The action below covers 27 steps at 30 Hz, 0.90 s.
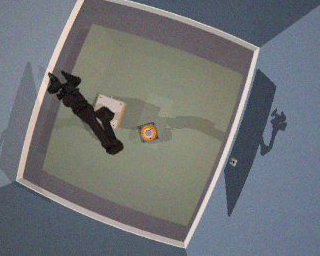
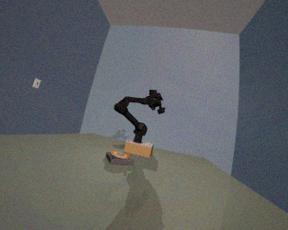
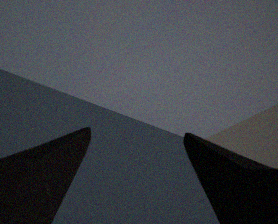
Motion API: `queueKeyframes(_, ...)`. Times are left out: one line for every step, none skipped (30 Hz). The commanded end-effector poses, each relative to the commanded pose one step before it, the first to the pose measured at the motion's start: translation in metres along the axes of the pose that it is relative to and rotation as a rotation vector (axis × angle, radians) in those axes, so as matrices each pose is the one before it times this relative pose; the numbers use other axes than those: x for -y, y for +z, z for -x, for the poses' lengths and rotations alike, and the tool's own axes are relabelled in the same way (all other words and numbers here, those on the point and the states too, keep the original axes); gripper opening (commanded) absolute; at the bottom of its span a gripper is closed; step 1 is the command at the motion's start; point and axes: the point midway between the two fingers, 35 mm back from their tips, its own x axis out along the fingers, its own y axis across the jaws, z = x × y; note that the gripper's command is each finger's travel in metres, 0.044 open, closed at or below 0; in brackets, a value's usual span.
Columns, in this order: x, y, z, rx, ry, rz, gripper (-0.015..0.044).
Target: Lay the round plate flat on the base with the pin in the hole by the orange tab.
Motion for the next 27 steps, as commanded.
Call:
queueKeyframes(-0.00176,-0.00156,-0.00073,-0.00603,0.00858,-0.0064,0.0374)
queueKeyframes(-0.00525,-0.00477,-0.00213,-0.01850,0.02545,-0.0196,0.0347)
queueKeyframes(-0.00861,-0.00832,-0.00342,-0.03218,0.04144,-0.0335,0.0321)
queueKeyframes(-0.01009,-0.01073,-0.00406,-0.04118,0.04856,-0.0421,0.0295)
queueKeyframes(-0.00961,-0.01142,-0.00405,-0.04340,0.04658,-0.0437,0.0269)
queueKeyframes(-0.00909,-0.01209,-0.00404,-0.04545,0.04450,-0.0453,0.0242)
queueKeyframes(-0.00853,-0.01272,-0.00404,-0.04734,0.04233,-0.0470,0.0216)
queueKeyframes(-0.00793,-0.01331,-0.00404,-0.04906,0.04008,-0.0486,0.0190)
queueKeyframes(-0.00116,-0.00221,-0.00072,-0.00806,0.00625,-0.0080,0.0164)
queueKeyframes(-0.00346,-0.00670,-0.00207,-0.02443,0.01839,-0.0242,0.0137)
queueKeyframes(-0.00553,-0.01142,-0.00333,-0.04146,0.02944,-0.0412,0.0111)
queueKeyframes(-0.00625,-0.01442,-0.00399,-0.05196,0.03397,-0.0520,0.0085)
queueKeyframes(-0.00557,-0.01488,-0.00400,-0.05311,0.03164,-0.0536,0.0059)
queueKeyframes(-0.00485,-0.01527,-0.00400,-0.05406,0.02928,-0.0552,0.0032)
queueKeyframes(-0.00412,-0.01563,-0.00401,-0.05485,0.02690,-0.0567,0.0006)
queueKeyframes(-0.00337,-0.01594,-0.00402,-0.05548,0.02454,-0.0583,0.0000)
queueKeyframes(-0.00039,-0.00270,-0.00069,-0.00937,0.00356,-0.0096,0.0000)
queueKeyframes(-0.00113,-0.00816,-0.00198,-0.02818,0.01029,-0.0292,0.0000)
queueKeyframes(-0.00161,-0.01372,-0.00317,-0.04712,0.01590,-0.0494,0.0000)
queueKeyframes(-0.00133,-0.01671,-0.00374,-0.05693,0.01710,-0.0608,0.0000)
queueKeyframes(-0.00056,-0.01684,-0.00376,-0.05698,0.01489,-0.0623,0.0000)
queueKeyframes(0.00021,-0.01694,-0.00377,-0.05689,0.01274,-0.0637,0.0000)
queueKeyframes(0.00099,-0.01698,-0.00379,-0.05668,0.01065,-0.0651,0.0000)
queueKeyframes(0.00177,-0.01699,-0.00381,-0.05636,0.00864,-0.0665,0.0000)
queueKeyframes(0.00041,-0.00270,-0.00074,-0.00912,0.00159,-0.0112,0.0000)
queueKeyframes(0.00125,-0.00812,-0.00215,-0.02728,0.00445,-0.0337,0.0000)
queueKeyframes(0.00235,-0.01354,-0.00348,-0.04524,0.00639,-0.0569,0.0000)
